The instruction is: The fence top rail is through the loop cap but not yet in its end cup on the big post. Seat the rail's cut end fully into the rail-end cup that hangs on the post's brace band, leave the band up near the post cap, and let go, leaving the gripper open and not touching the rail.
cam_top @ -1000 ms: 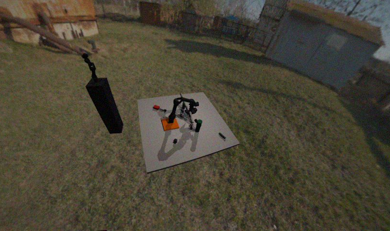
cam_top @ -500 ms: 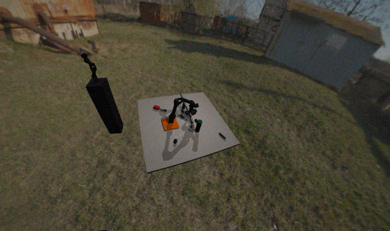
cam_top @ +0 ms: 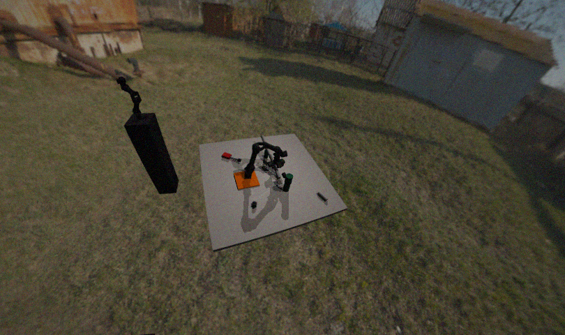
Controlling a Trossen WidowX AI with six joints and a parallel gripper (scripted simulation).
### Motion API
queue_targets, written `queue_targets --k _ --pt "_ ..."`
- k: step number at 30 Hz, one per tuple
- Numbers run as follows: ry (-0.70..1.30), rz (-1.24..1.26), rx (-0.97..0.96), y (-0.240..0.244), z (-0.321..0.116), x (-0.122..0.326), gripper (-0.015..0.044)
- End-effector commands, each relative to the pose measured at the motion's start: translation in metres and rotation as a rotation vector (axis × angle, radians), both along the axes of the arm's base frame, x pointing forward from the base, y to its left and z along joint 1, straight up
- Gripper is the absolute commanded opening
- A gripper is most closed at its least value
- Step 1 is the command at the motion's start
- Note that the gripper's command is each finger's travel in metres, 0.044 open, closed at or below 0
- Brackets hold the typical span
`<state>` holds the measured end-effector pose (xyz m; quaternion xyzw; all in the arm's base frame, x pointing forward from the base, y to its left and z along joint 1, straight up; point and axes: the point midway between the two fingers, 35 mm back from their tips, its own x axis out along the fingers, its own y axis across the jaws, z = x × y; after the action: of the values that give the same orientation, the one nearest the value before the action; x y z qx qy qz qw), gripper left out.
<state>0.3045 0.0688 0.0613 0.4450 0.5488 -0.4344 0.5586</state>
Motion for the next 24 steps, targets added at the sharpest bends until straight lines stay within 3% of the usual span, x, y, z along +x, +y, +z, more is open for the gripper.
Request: queue_targets --k 1,11,16,24 --pt "-0.001 -0.005 -0.001 0.000 -0.001 0.000 0.0197" --pt "-0.001 -0.005 -0.001 0.000 -0.001 0.000 0.0130" --pt "-0.001 -0.005 -0.001 -0.001 0.005 0.000 0.0000" --pt "-0.019 -0.016 -0.116 -0.010 0.030 0.000 0.0000"
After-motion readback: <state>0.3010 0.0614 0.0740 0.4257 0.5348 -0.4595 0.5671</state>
